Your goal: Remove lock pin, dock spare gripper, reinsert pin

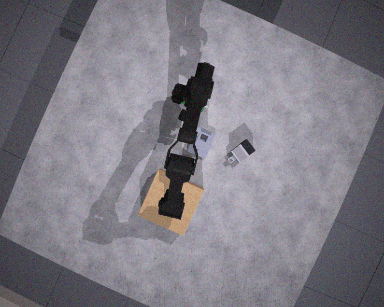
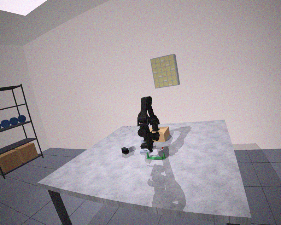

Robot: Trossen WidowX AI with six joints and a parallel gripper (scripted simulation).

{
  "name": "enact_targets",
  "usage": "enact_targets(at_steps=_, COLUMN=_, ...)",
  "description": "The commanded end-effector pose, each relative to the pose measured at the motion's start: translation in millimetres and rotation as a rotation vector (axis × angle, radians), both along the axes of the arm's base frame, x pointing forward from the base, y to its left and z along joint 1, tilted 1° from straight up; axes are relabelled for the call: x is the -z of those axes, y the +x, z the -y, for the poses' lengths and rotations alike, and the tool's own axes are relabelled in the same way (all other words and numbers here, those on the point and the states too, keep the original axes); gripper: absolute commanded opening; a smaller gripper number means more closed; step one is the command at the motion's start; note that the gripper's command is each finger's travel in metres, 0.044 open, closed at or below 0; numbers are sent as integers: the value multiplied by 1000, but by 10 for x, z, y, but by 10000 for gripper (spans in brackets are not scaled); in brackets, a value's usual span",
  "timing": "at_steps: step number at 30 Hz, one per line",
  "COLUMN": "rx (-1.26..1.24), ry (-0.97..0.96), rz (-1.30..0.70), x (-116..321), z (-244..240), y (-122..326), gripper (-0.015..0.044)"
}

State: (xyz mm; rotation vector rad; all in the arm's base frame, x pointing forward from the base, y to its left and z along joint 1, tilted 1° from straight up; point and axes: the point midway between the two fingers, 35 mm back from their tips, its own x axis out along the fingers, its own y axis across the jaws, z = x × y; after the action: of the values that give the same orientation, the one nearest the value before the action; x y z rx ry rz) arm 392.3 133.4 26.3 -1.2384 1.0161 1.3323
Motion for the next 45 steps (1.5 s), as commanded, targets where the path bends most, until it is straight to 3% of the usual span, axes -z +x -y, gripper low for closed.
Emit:
enact_targets(at_steps=1, rx=-5, ry=-1, rz=-3, x=76, z=3, y=-10, gripper=0)
enact_targets(at_steps=19, rx=-3, ry=5, rz=17, x=339, z=1, y=-2, gripper=0)
enact_targets(at_steps=45, rx=-3, ry=6, rz=20, x=367, z=3, y=-8, gripper=0)
